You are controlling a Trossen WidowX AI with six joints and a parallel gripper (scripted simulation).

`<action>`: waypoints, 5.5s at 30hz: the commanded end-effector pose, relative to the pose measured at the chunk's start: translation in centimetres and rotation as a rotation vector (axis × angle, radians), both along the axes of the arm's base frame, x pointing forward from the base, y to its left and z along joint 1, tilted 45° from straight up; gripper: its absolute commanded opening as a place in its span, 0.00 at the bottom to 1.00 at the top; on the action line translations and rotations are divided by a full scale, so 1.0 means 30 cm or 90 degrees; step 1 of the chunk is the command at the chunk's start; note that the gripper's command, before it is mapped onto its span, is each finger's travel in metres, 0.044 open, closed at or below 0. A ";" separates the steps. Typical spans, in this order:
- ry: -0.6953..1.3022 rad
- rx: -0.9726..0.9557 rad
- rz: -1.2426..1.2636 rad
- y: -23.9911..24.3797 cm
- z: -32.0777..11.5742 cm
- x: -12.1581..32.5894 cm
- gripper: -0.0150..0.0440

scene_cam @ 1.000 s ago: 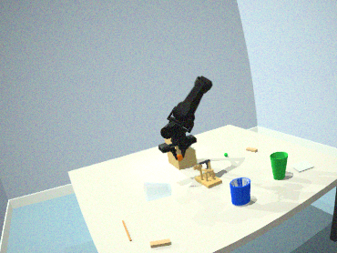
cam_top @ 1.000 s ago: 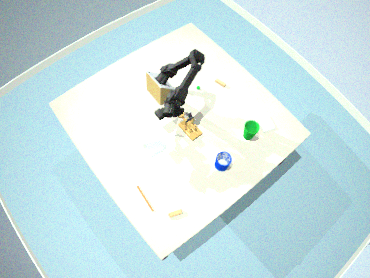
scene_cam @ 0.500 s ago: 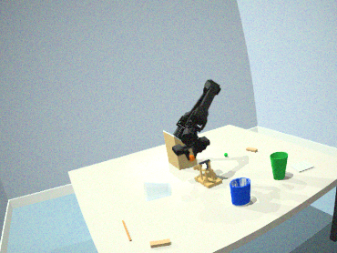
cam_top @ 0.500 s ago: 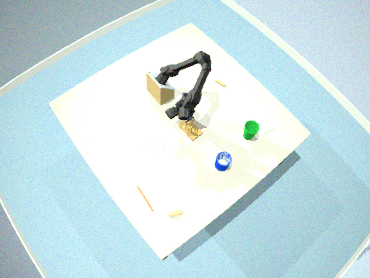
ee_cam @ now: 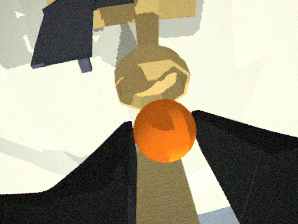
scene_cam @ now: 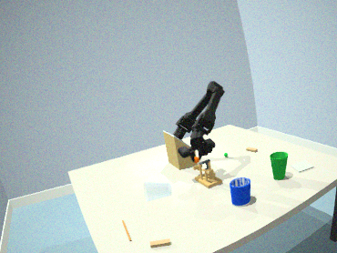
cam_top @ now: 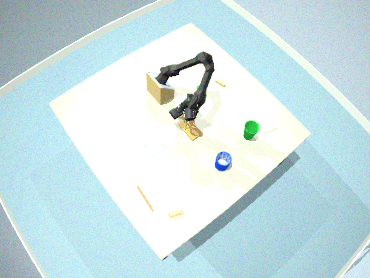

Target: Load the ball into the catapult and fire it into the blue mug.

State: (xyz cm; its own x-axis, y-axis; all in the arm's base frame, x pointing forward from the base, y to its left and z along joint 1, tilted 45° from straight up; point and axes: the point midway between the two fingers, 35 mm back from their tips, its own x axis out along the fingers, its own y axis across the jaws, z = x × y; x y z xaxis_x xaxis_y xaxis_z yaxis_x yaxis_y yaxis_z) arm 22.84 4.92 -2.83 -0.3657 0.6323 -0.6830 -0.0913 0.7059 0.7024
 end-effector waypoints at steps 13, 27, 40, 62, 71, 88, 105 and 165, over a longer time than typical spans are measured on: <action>-0.004 0.000 -0.001 0.031 -0.026 0.003 0.25; -0.004 -0.001 -0.001 0.025 -0.021 0.005 0.70; -0.002 -0.006 -0.019 -0.192 0.171 0.050 1.00; -0.360 0.031 -0.310 -0.378 0.327 0.924 1.00; -0.480 0.107 -0.368 -0.427 0.487 1.144 1.00; -0.480 0.107 -0.368 -0.427 0.487 1.144 1.00; -0.480 0.107 -0.368 -0.427 0.487 1.144 0.33; -0.580 -0.168 0.403 0.118 0.376 0.406 0.25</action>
